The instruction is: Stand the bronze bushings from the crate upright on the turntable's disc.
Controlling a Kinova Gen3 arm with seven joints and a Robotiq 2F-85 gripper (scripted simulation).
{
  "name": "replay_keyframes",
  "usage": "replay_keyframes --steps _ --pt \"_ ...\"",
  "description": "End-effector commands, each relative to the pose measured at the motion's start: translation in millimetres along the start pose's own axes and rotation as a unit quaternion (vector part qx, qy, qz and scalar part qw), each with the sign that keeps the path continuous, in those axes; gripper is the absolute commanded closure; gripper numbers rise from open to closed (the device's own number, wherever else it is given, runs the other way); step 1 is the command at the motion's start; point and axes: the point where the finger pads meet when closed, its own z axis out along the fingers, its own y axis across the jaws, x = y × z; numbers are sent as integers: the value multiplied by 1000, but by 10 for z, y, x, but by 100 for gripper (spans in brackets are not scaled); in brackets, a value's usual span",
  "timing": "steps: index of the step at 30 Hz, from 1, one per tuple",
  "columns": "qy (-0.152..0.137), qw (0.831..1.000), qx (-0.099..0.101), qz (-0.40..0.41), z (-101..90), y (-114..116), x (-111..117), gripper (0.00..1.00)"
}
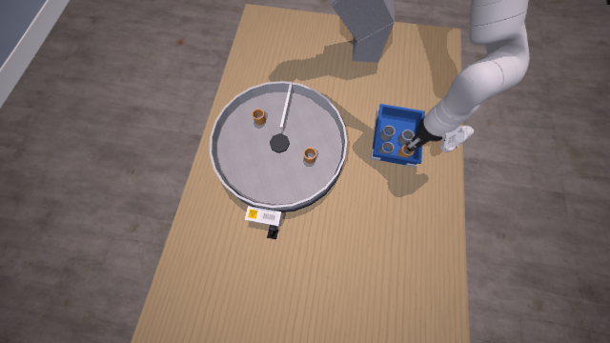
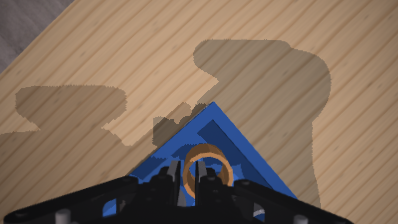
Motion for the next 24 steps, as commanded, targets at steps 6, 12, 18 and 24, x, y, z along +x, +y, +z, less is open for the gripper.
replay_keyframes --steps 6,12,18,24 --pt "-1 1000 0 0 132 3 -10 88" --pt "-1 1000 0 0 147 3 -10 88" --pt "-1 1000 0 0 147 3 -10 88" --pt "-1 1000 0 0 147 3 -10 88"
